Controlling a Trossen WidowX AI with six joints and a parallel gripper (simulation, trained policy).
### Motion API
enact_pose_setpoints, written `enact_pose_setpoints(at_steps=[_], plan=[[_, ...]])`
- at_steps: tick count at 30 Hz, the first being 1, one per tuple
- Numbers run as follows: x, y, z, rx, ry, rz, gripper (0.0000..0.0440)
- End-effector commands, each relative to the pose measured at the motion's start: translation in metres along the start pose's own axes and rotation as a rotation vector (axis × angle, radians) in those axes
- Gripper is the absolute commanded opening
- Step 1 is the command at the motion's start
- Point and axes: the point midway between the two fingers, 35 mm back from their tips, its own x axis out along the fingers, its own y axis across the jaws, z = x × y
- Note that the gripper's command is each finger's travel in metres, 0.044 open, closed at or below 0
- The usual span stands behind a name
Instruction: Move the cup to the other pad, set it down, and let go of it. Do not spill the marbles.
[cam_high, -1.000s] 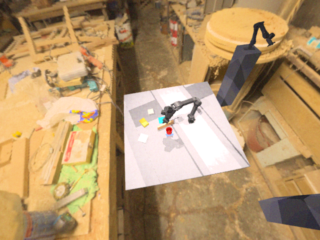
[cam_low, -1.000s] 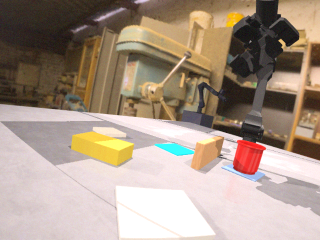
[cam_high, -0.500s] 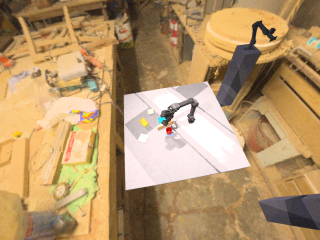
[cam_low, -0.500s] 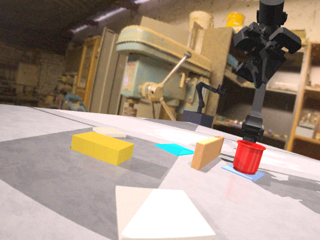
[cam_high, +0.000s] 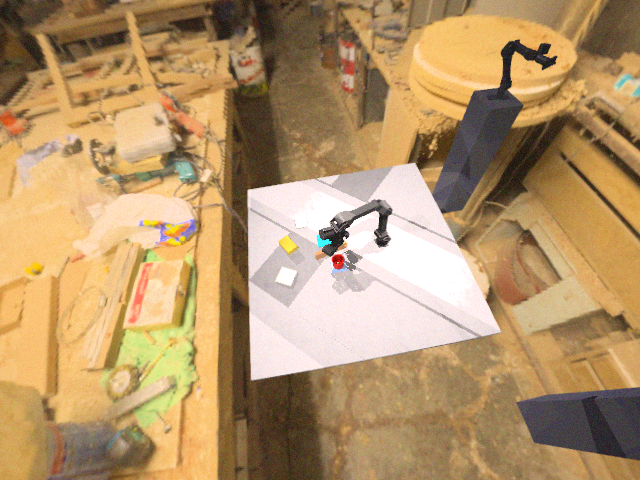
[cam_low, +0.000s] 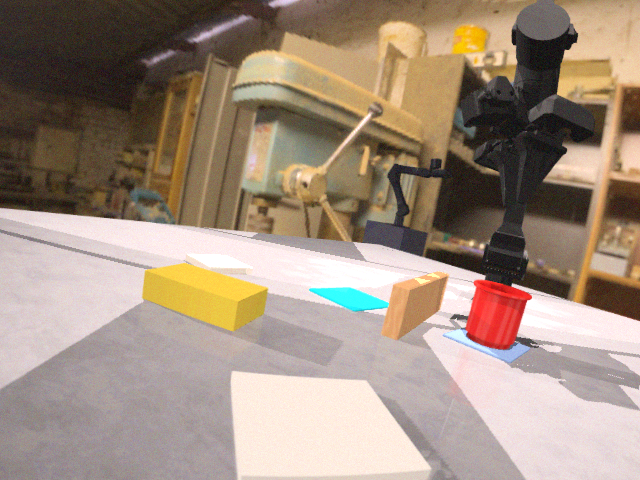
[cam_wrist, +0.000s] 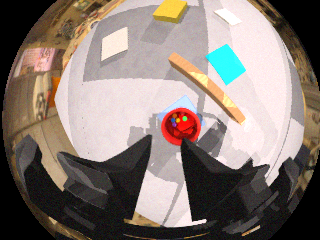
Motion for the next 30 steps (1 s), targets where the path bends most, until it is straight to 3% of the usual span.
enact_pose_setpoints(at_steps=[1,30], plan=[[0.006,-0.006,-0.001,0.020,0.020,-0.056,0.0144],[0.072,-0.040,-0.014,0.090,0.091,-0.332,0.0171]])
